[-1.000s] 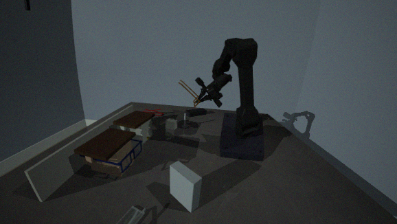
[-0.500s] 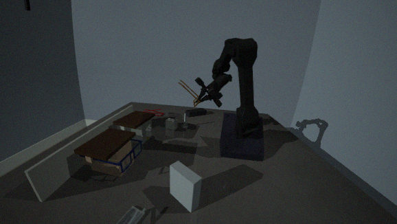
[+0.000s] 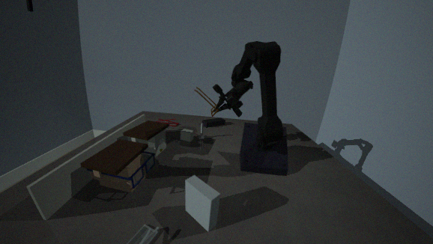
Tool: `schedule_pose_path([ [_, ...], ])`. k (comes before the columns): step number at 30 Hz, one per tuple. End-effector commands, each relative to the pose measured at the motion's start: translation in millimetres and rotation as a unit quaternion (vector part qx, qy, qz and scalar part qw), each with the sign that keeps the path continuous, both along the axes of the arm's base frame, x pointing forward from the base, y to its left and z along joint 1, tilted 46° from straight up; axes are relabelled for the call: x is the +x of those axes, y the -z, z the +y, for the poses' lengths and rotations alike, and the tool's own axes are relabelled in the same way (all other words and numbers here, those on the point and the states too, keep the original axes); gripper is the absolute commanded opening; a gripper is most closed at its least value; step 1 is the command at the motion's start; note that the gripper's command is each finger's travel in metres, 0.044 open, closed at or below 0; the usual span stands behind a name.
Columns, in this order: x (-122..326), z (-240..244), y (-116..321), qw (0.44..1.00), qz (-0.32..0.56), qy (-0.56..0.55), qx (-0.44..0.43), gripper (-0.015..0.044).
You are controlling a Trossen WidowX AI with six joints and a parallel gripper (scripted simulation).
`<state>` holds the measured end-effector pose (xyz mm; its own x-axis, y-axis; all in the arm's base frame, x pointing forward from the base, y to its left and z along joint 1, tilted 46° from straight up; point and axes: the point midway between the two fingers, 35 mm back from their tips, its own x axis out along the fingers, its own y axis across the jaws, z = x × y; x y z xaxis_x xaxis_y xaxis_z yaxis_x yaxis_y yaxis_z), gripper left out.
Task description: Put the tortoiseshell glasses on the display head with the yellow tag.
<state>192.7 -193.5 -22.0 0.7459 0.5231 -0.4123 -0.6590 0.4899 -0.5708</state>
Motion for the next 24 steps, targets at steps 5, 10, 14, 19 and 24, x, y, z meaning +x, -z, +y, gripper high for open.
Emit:
schedule_pose_path([
  [5, 7, 6, -5, 1.000, 0.019, -0.015, 0.011, 0.0000],
  [10, 22, 19, -16, 0.997, 0.056, -0.043, 0.027, 0.0000],
  [14, 32, 31, -25, 0.993, 0.087, -0.064, 0.037, 0.0000],
  [19, 45, 47, -37, 0.987, 0.126, -0.089, 0.046, 0.0000],
  [24, 55, 65, -48, 0.979, 0.165, -0.110, 0.051, 0.0000],
])
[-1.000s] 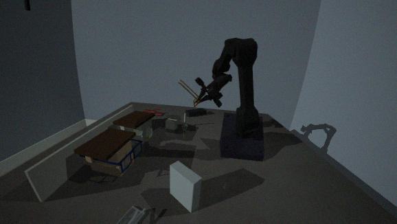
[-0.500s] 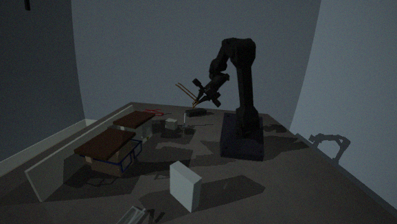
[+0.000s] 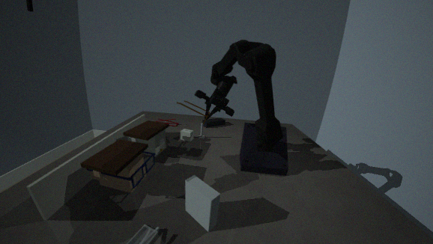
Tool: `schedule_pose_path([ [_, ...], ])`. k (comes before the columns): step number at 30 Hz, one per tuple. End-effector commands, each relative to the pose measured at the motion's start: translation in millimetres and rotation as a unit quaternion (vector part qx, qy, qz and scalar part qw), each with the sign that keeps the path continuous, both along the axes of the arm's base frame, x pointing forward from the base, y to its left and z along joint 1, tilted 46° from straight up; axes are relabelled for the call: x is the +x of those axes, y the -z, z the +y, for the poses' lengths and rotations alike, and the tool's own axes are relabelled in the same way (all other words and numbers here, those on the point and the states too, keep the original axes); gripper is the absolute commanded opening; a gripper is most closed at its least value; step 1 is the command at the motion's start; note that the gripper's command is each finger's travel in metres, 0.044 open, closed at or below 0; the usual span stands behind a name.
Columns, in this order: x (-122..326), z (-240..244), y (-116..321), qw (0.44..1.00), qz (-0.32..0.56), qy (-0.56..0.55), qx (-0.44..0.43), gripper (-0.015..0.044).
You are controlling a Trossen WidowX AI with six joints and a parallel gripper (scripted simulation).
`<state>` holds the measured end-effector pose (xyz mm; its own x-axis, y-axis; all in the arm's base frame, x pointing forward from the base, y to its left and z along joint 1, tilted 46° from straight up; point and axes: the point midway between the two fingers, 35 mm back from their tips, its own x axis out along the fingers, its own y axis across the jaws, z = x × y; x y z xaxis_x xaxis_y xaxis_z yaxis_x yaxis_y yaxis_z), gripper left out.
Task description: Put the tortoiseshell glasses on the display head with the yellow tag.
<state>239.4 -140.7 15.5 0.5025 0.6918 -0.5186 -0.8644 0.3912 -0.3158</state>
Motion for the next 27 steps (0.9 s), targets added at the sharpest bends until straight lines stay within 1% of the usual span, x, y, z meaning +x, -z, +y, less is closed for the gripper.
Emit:
schedule_pose_path([
  [1, 10, 16, -13, 0.999, 0.037, -0.023, -0.001, 0.0000],
  [14, 28, 67, -45, 0.988, 0.135, -0.072, -0.010, 0.0000],
  [24, 31, 109, -70, 0.974, 0.201, -0.098, -0.033, 0.0000],
  [27, 30, 116, -74, 0.972, 0.211, -0.101, -0.037, 0.0000],
])
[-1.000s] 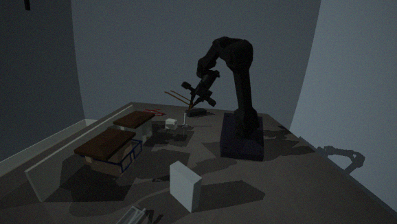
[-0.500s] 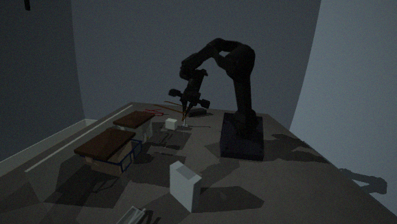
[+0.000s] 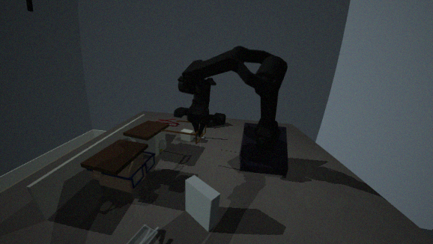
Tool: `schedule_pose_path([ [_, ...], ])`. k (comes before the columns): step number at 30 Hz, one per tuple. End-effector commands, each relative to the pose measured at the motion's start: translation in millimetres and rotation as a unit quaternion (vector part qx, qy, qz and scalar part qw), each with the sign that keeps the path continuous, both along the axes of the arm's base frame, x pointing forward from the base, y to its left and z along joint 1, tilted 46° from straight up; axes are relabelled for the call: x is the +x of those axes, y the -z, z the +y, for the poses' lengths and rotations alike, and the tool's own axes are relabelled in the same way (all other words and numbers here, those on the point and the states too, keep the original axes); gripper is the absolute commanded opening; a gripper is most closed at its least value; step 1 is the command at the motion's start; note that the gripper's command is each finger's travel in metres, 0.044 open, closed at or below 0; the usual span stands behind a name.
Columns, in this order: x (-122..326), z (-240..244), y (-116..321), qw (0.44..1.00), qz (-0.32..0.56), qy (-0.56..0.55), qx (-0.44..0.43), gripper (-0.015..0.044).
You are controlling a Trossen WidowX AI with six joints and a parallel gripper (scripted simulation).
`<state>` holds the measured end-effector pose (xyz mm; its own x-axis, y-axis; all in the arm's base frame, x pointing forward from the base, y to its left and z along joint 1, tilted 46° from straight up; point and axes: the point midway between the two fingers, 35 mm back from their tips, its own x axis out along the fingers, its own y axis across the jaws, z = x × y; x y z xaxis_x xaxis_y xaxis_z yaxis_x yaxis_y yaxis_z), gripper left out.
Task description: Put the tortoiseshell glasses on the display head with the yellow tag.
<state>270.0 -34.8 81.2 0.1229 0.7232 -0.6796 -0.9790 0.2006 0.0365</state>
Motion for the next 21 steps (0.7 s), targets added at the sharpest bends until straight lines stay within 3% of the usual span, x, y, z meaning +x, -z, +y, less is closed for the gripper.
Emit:
schedule_pose_path([
  [1, 0, 10, -8, 1.000, 0.015, -0.006, -0.013, 0.0000],
  [21, 0, 19, 6, 0.999, -0.022, 0.035, -0.021, 0.0000],
])
